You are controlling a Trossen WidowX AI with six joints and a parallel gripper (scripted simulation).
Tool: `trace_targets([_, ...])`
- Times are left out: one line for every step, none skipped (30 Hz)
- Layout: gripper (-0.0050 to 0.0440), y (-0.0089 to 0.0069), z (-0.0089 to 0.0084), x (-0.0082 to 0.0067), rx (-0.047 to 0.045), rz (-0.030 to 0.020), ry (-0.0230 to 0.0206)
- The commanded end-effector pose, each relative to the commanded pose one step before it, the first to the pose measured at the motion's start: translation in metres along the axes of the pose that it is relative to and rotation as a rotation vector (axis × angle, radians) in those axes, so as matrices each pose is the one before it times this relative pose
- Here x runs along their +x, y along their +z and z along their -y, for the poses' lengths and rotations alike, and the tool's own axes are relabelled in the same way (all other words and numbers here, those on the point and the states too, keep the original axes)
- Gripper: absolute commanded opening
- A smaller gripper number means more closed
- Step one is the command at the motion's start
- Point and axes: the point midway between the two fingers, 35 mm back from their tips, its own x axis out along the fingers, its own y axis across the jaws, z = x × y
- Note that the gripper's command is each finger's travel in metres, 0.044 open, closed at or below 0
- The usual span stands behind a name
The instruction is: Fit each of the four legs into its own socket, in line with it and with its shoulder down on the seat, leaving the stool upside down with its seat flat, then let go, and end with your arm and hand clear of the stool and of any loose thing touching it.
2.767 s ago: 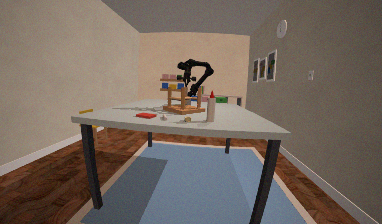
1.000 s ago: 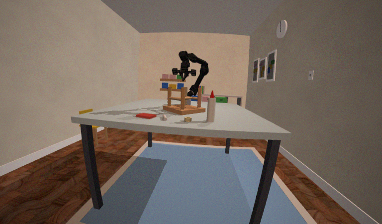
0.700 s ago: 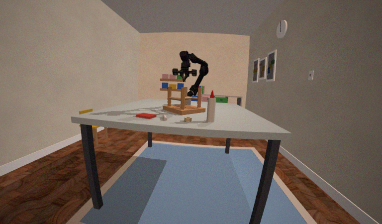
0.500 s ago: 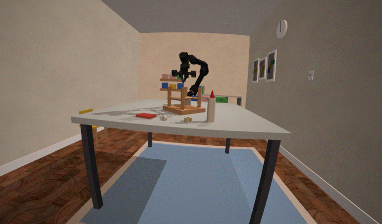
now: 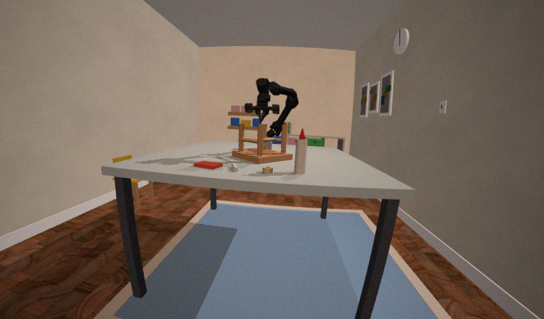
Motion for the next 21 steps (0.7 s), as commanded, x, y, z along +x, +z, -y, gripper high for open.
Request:
trace_targets([0.0, -0.00543, -0.00111, 0.00847, 0.00415, -0.01023, -0.00003])
trace_targets([0.0, -0.00051, 0.00002, 0.00107, -0.00001, -0.00001, -0.00004])
trace_targets([0.0, -0.00031, 0.00001, 0.00064, 0.0, -0.00001, -0.00002])
trace_targets([0.0, -0.0001, 0.0, 0.00021, 0.0, 0.0, -0.00001])
trace_targets([0.0, -0.00007, 0.0, 0.00014, 0.0, 0.0, 0.0])
trace_targets([0.0, -0.00015, 0.0, 0.00028, 0.0, 0.0, 0.0])
trace_targets([0.0, -0.00022, 0.0, 0.00039, 0.0, 0.0, -0.00001])
trace_targets([0.0, -0.00028, 0.0, 0.00051, 0.0, -0.00001, -0.00001])
trace_targets([0.0, -0.00036, 0.0, 0.00064, 0.0, -0.00001, -0.00001])
trace_targets([0.0, -0.00043, 0.0, 0.00076, 0.0, -0.00001, -0.00001])
trace_targets([0.0, 0.0, 0.0, 0.0, 0.0, 0.0, 0.0])
trace_targets([0.0, 0.0, 0.0, 0.0, 0.0, 0.0, 0.0])
trace_targets([0.0, -0.00048, 0.0, 0.00084, 0.0, 0.0, -0.00001])
trace_targets([0.0, -0.00049, 0.0, 0.00086, 0.0, 0.0, 0.0])
trace_targets([0.0, -0.00049, 0.0, 0.00086, 0.0, 0.0, 0.0])
trace_targets([0.0, -0.0005, 0.0, 0.00085, 0.0, 0.0, 0.0])
trace_targets([0.0, -0.0005, 0.0, 0.00085, 0.0, 0.0, 0.00001])
trace_targets([0.0, -0.0005, -0.00001, 0.00085, 0.0, 0.00001, 0.00001])
trace_targets([0.0, -0.00051, -0.00001, 0.00085, 0.0, 0.00001, 0.00001])
trace_targets([0.0, -0.00042, -0.00001, 0.00069, 0.0, 0.00001, 0.00001])
trace_targets([0.0, -0.00025, 0.0, 0.00042, 0.0, 0.0, 0.00001])
